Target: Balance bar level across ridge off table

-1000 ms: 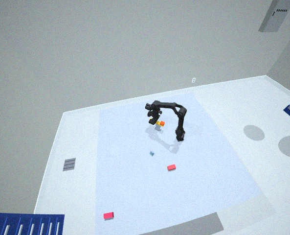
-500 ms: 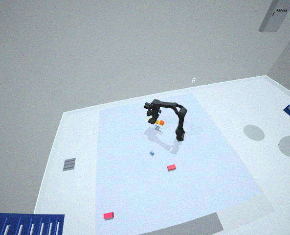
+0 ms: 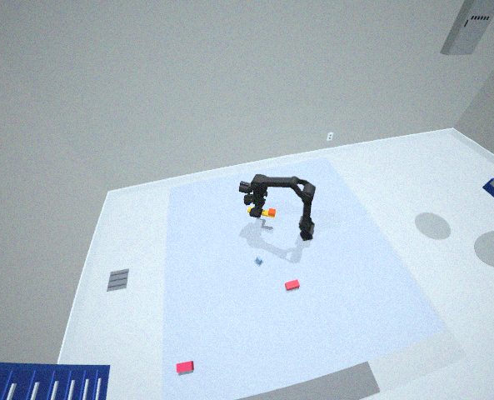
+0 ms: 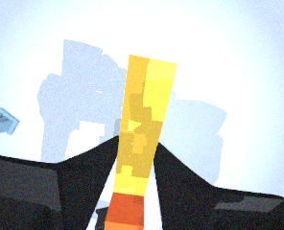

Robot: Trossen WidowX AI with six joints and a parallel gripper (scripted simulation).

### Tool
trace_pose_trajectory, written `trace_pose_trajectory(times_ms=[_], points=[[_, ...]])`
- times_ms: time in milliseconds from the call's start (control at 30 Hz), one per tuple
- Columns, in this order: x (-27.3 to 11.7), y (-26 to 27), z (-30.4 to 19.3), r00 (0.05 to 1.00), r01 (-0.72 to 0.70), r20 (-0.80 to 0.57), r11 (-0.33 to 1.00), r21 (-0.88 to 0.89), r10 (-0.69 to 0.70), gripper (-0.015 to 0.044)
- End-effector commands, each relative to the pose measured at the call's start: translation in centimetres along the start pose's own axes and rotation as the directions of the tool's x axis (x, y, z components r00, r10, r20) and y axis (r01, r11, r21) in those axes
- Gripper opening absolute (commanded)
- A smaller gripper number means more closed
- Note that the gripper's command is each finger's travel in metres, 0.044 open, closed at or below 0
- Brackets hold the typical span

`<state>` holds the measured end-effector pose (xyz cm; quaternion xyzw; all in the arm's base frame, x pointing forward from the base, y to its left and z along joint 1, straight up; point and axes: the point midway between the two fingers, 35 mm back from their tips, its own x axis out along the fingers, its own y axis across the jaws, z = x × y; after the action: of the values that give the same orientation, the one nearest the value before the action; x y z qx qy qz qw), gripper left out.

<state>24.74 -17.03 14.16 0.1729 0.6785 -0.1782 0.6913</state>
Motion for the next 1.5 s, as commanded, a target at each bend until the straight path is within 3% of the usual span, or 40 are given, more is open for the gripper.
trace_pose_trajectory(times_ms=[0, 1467], points=[[-0.3, 1.4, 0.5, 1.000, -0.001, 0.007, 0.998, -0.061, 0.001, 0.0000], [-0.5, 17.2, 0.5, 1.000, -0.008, 0.007, 0.812, -0.583, 0.015, 0.0000]])
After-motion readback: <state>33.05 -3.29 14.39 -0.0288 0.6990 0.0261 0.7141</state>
